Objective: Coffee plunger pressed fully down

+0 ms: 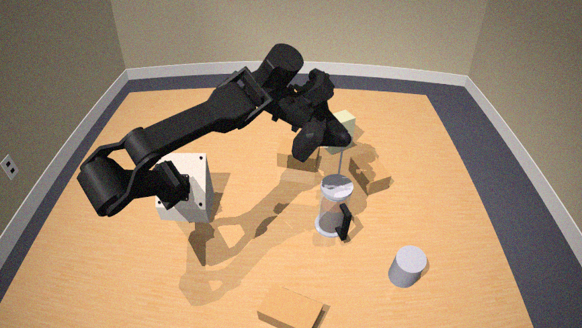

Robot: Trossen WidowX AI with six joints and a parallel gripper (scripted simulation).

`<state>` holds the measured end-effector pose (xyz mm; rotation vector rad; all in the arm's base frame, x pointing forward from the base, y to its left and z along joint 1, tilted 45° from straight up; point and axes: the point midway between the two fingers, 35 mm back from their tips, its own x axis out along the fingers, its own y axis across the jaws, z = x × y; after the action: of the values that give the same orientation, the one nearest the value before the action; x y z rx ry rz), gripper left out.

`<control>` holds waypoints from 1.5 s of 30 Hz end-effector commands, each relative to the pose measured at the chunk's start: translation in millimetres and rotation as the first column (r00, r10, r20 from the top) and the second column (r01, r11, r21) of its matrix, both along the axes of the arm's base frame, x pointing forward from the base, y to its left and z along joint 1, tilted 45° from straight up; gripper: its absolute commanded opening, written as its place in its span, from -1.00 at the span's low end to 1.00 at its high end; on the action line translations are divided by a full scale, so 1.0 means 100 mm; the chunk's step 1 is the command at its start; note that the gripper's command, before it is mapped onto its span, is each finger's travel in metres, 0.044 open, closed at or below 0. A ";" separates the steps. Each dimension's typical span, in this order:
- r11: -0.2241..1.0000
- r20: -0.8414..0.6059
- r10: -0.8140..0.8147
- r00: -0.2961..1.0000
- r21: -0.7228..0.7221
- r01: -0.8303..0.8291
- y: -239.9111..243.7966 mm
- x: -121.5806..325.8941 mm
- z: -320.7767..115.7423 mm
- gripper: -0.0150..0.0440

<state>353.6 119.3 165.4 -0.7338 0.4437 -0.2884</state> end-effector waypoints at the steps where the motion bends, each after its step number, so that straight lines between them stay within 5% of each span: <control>1: 1.000 -0.003 0.005 1.000 -0.004 -0.005 0.00 0.00 0.00 -0.09; 45: 1.000 -0.008 0.003 1.000 0.001 -0.003 -0.37 0.10 -0.45 -0.09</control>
<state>366.3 100.8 144.5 -0.6948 0.3887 -0.2600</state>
